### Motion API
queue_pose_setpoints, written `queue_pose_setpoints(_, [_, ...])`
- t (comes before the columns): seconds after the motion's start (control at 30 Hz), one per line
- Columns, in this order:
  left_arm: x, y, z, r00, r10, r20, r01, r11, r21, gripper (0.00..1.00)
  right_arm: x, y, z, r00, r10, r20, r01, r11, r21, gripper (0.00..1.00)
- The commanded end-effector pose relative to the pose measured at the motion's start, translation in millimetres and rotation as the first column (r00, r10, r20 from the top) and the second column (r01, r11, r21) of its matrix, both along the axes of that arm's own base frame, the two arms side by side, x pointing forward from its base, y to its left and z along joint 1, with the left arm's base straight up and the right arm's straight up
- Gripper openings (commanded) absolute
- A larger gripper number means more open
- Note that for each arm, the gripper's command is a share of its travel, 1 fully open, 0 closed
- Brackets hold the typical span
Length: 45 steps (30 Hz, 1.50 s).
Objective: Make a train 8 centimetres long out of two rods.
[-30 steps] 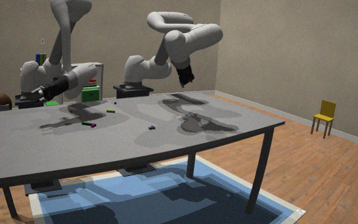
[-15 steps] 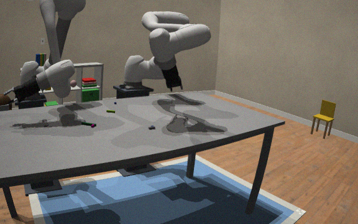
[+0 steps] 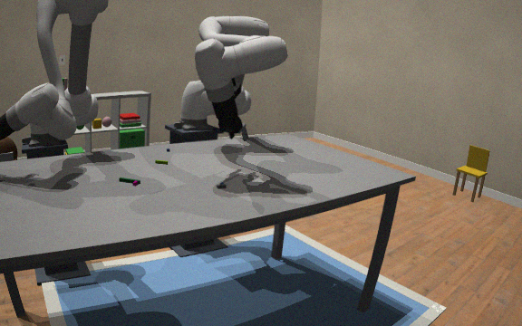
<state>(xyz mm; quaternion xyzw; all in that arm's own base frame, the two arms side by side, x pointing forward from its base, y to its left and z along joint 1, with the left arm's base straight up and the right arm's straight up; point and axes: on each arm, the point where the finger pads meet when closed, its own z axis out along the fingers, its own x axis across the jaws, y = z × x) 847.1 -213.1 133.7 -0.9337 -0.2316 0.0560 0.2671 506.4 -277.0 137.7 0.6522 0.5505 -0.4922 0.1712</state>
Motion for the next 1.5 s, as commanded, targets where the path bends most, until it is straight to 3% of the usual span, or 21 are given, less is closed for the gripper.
queue_pose_setpoints(0.0, [3.8,-30.4,-6.5,0.987,-0.154,-0.043,0.151,0.985,-0.081,1.00,-54.6,-43.5,-0.9,0.988,-0.148,-0.031,0.150,0.987,0.063,1.00])
queue_pose_setpoints(0.07, [4.7,-43.1,-9.5,0.975,-0.216,-0.056,0.209,0.972,-0.112,1.00,-76.3,-55.6,-1.5,0.978,-0.204,-0.042,0.207,0.974,0.088,1.00])
queue_pose_setpoints(0.13, [4.7,-43.1,-9.5,0.975,-0.216,-0.056,0.209,0.972,-0.112,1.00,-76.3,-55.6,-1.5,0.978,-0.204,-0.042,0.207,0.974,0.088,1.00])
queue_pose_setpoints(0.17, [5.7,-62.1,-13.8,0.950,-0.306,-0.069,0.292,0.943,-0.157,1.00,-108.5,-72.2,-2.3,0.962,-0.267,-0.055,0.272,0.955,0.117,1.00])
queue_pose_setpoints(0.3, [6.6,-85.4,-18.8,0.908,-0.411,-0.078,0.388,0.897,-0.209,1.00,-150.0,-86.5,-3.2,0.921,-0.380,-0.080,0.388,0.905,0.173,1.00])
queue_pose_setpoints(0.63, [6.0,-154.1,-31.6,0.729,-0.681,-0.066,0.624,0.702,-0.344,1.00,-261.6,-105.7,-4.2,0.767,-0.626,-0.143,0.635,0.705,0.317,1.00])
queue_pose_setpoints(0.7, [6.0,-154.1,-31.6,0.729,-0.681,-0.066,0.624,0.702,-0.344,1.00,-261.6,-105.7,-4.2,0.767,-0.626,-0.143,0.635,0.705,0.317,1.00])
queue_pose_setpoints(0.73, [4.9,-174.9,-34.9,0.661,-0.748,-0.053,0.681,0.628,-0.377,1.00,-281.0,-105.4,-4.1,0.727,-0.669,-0.156,0.674,0.652,0.347,1.00])
queue_pose_setpoints(1.2, [-6.6,-274.1,-46.6,0.284,-0.958,0.046,0.847,0.228,-0.481,1.00,-391.6,-83.4,0.9,0.403,-0.883,-0.240,0.801,0.214,0.560,1.00])
queue_pose_setpoints(1.27, [-6.6,-274.1,-46.6,0.284,-0.958,0.046,0.847,0.228,-0.481,1.00,-391.6,-83.4,0.9,0.403,-0.883,-0.240,0.801,0.214,0.560,1.00])
queue_pose_setpoints(1.3, [-10.4,-295.2,-48.3,0.196,-0.978,0.072,0.860,0.136,-0.491,1.00,-401.1,-79.7,2.0,0.364,-0.898,-0.248,0.796,0.162,0.583,1.00])
queue_pose_setpoints(1.37, [-12.9,-307.6,-49.1,0.144,-0.986,0.087,0.865,0.083,-0.496,1.00,-416.7,-73.0,4.2,0.295,-0.919,-0.262,0.779,0.072,0.623,1.00])
queue_pose_setpoints(1.47, [-17.7,-329.9,-50.4,0.050,-0.992,0.115,0.866,-0.014,-0.500,1.00,-429.7,-66.7,6.7,0.230,-0.934,-0.274,0.752,-0.009,0.660,1.00])
